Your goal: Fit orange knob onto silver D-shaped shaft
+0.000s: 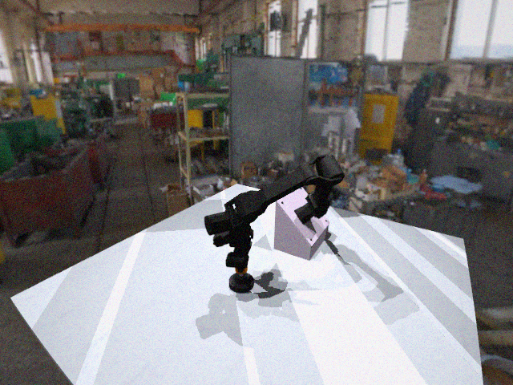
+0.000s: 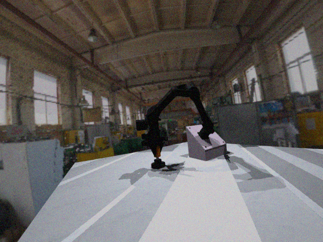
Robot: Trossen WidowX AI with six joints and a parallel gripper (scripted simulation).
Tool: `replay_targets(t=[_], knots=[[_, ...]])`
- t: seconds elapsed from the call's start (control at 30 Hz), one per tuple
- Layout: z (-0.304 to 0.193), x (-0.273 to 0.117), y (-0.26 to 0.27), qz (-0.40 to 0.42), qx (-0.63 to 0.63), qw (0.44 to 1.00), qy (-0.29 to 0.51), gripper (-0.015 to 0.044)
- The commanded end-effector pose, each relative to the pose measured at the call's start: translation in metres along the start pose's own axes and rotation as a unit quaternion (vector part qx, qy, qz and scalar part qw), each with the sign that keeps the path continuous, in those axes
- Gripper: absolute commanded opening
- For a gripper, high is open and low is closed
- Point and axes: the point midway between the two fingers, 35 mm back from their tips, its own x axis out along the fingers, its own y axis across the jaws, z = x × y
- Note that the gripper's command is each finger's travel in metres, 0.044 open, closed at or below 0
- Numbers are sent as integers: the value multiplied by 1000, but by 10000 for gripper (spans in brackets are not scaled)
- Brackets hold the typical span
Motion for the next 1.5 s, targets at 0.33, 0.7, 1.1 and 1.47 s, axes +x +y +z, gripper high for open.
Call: replay_targets(t=[0.33, 0.7, 1.1, 1.47], knots=[[1, -1, -2, 2, -102, 995, -1, 0], [2, -3, 1, 2, -102, 995, -1, 0], [1, 2, 2, 2, -102, 995, -1, 0], [1, -3, 1, 2, -130, 991, -1, 0]])
